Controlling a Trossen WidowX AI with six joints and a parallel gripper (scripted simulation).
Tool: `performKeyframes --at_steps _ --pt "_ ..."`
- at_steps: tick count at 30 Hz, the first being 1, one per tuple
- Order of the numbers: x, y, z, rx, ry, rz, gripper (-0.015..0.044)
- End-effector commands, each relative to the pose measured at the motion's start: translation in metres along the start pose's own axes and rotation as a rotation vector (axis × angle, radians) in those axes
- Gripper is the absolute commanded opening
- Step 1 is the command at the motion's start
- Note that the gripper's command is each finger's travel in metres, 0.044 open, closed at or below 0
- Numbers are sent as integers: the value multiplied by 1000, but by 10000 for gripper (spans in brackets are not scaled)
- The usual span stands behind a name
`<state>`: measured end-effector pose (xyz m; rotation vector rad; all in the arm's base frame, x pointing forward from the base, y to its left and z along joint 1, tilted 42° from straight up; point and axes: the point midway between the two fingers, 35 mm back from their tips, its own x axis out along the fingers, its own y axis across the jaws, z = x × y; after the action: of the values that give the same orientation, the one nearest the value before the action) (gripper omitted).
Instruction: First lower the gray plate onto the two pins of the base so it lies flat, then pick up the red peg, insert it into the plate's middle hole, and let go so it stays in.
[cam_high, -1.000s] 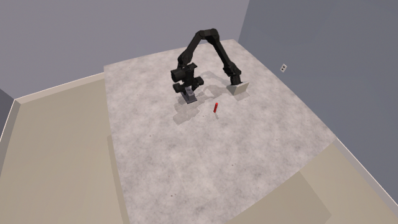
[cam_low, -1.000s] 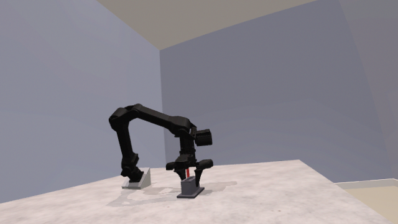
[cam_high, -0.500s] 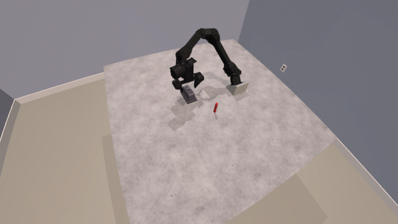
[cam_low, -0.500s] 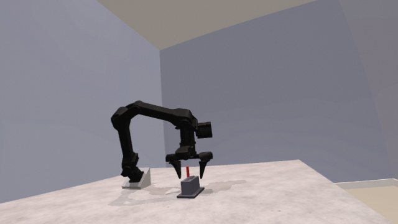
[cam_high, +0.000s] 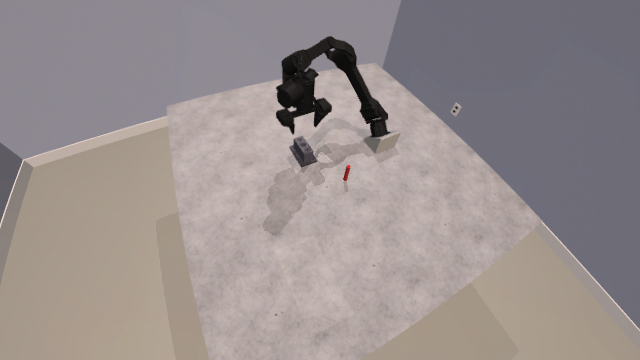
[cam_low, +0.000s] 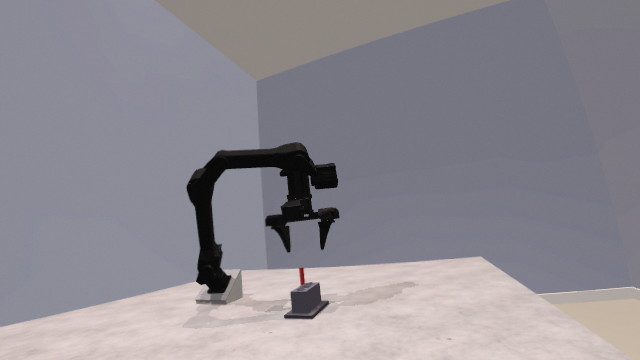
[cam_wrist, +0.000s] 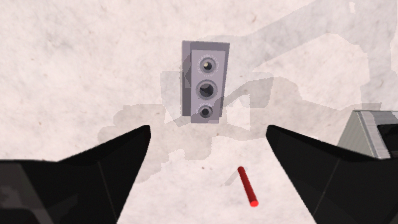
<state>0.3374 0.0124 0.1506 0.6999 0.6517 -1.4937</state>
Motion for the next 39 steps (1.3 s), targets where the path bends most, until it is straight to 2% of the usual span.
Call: performKeyframes --at_steps 1,8,11,15,19,25,39 --pt "-2 -11 -45 -125 18 -6 440" --pt "-2 -61 -148 -312 10 -6 440" --pt "0 -83 -175 -368 -4 -7 440" --pt "2 -85 -177 -372 -5 -7 440" --pt "33 -89 -177 -371 -6 -7 440" --pt "49 -89 -177 -371 -6 -7 440" --pt "66 -89 -178 -375 -5 -8 440"
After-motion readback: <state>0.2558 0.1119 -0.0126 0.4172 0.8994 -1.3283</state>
